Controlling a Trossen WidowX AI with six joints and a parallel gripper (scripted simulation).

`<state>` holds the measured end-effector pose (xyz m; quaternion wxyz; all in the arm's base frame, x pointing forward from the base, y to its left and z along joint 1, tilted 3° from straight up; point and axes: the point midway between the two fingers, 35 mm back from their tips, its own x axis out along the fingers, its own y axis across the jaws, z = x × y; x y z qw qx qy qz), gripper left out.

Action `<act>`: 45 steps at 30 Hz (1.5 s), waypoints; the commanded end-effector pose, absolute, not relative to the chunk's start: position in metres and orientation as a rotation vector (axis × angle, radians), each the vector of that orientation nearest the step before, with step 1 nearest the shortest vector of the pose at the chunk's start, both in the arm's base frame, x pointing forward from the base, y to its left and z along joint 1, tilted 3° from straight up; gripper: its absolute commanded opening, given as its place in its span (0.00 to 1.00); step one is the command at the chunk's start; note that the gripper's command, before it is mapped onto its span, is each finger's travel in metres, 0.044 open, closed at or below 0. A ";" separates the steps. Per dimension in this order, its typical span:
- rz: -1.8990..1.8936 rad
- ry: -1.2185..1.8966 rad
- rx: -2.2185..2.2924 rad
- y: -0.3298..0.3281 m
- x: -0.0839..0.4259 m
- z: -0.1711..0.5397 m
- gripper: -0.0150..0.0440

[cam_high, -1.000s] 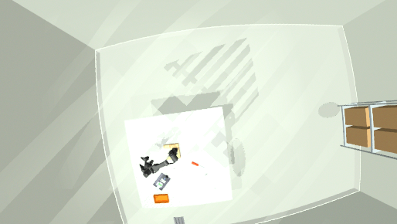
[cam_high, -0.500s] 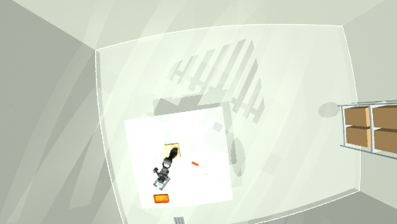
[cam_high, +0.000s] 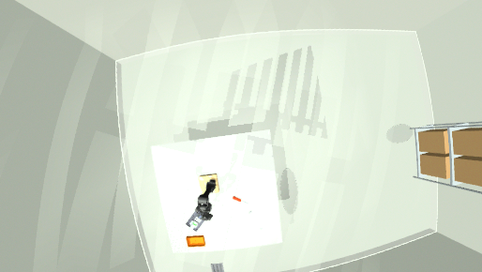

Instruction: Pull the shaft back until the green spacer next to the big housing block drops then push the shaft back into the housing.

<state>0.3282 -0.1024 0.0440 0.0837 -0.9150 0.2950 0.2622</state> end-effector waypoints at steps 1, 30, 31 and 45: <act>0.791 0.868 -2.734 -0.101 0.326 0.042 1.00; 0.826 0.860 -2.719 -0.102 0.329 0.043 1.00; 0.870 0.850 -2.698 -0.102 0.331 0.044 1.00; 1.113 0.811 -2.554 -0.105 0.333 0.055 1.00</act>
